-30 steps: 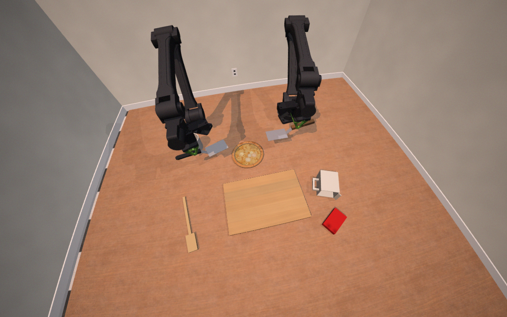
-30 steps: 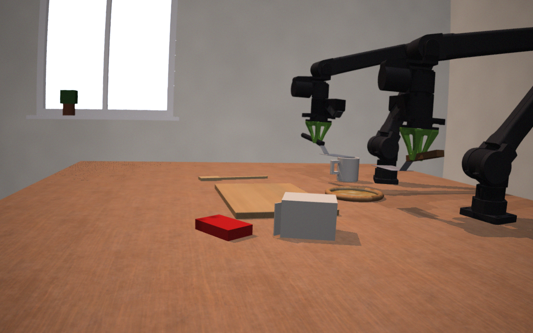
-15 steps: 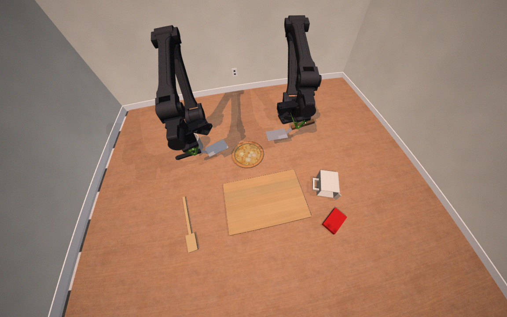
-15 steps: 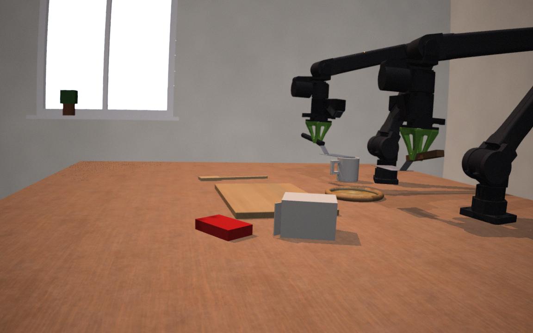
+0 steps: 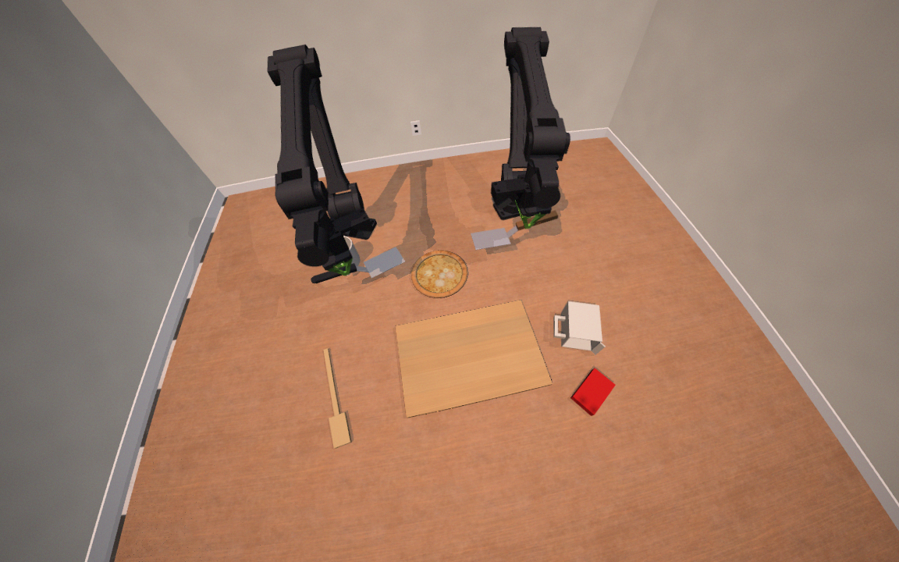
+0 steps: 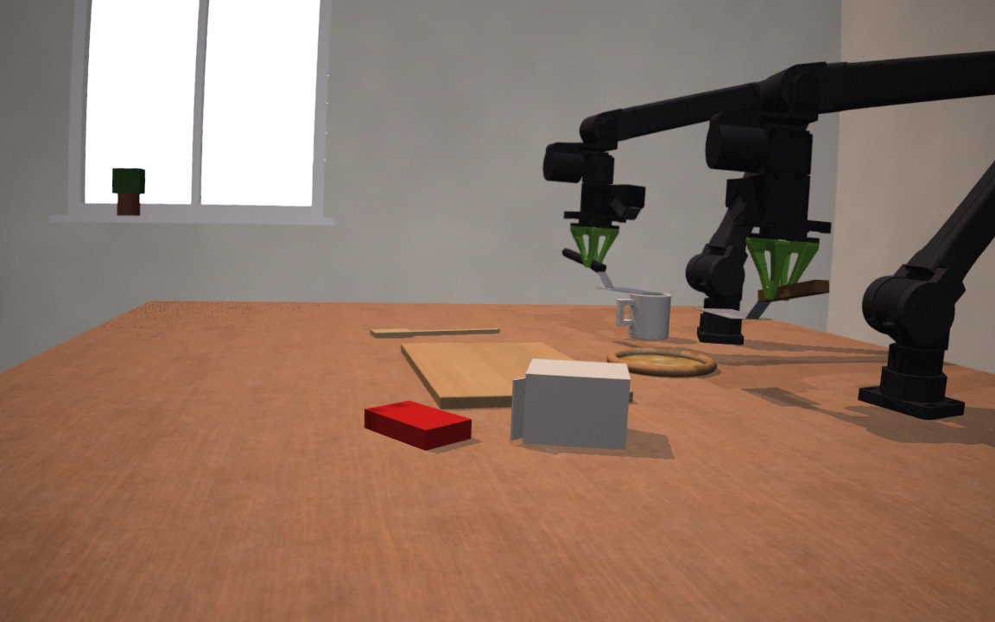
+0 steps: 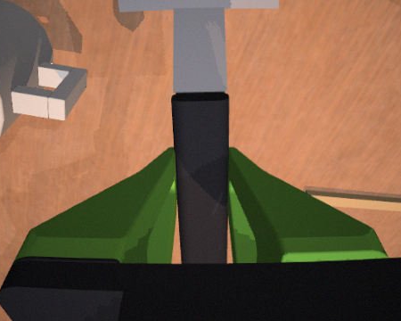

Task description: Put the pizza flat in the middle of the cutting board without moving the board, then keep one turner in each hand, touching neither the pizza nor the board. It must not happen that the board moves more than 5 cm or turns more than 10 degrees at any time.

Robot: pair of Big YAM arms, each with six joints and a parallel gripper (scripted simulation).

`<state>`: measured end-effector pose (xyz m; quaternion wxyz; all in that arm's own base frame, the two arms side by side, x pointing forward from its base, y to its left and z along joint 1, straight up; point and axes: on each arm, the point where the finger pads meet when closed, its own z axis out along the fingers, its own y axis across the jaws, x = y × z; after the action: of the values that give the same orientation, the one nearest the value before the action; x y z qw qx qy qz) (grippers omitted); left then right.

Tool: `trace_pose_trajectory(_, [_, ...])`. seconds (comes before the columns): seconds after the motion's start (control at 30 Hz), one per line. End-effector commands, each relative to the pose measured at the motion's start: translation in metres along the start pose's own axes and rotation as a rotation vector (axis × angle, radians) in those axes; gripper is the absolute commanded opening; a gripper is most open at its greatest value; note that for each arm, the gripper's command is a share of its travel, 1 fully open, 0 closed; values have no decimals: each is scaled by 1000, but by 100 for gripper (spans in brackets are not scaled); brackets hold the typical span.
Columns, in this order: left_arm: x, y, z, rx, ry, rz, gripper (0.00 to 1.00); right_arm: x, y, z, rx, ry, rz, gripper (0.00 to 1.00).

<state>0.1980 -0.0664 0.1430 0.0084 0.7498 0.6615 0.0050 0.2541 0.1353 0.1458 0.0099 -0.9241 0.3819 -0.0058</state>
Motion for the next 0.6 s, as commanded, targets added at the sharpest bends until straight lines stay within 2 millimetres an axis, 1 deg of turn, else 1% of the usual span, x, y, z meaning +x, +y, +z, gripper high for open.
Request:
trace_pose_trajectory(0.0, [-3, 10, -15, -39, -12, 7, 6, 4, -10, -19, 50, 12, 11, 6])
trace_pose_trajectory(0.3, [-3, 10, -15, -39, -12, 7, 6, 4, -10, -19, 50, 12, 11, 6])
trace_pose_trajectory(0.33, [-10, 29, -30, -87, -24, 17, 6, 6, -17, -27, 57, 13, 4, 6])
trace_pose_trajectory(0.37, [-11, 17, -38, -79, -7, -73, 6, 2, -25, -28, 44, 38, 35, 6])
trace_pose_trajectory(0.53, [-18, 5, -41, -60, 43, -126, 6, 2, -43, -41, 40, 120, 46, 6])
trace_pose_trajectory(0.57, [-17, 7, -39, -58, 49, -66, 6, 4, -45, -43, 53, 132, 19, 6])
